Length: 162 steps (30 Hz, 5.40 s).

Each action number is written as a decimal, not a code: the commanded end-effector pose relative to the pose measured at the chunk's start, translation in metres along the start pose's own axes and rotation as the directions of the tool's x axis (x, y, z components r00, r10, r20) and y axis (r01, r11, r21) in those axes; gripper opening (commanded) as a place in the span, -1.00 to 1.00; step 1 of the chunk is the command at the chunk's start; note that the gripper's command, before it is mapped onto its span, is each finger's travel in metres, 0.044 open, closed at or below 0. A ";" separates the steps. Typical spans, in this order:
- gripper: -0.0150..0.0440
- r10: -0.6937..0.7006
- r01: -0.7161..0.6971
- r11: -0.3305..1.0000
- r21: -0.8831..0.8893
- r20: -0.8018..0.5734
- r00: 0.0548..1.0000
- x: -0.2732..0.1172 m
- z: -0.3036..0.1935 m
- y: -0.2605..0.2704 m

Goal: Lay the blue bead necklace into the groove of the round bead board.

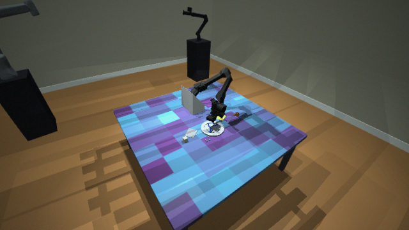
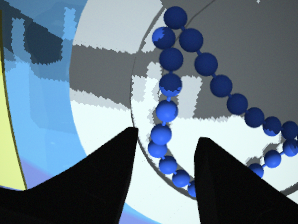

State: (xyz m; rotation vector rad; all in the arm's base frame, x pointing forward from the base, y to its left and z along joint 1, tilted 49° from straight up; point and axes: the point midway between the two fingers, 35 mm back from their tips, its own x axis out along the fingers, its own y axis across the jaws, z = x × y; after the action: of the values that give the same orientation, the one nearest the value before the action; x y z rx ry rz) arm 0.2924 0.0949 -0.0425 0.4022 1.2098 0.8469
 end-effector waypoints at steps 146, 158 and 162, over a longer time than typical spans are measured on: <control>-0.08 0.004 -0.002 0.969 0.249 -0.008 1.000 0.012 0.005 0.002; -0.35 0.005 -0.004 0.970 0.244 -0.006 1.000 0.015 0.005 0.003; -0.49 0.005 -0.004 0.970 0.244 -0.006 1.000 0.015 0.005 0.003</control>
State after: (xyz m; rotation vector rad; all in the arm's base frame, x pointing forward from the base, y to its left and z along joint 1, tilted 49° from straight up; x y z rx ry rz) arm 0.2977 0.1091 -0.0493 0.6027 1.3254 0.7047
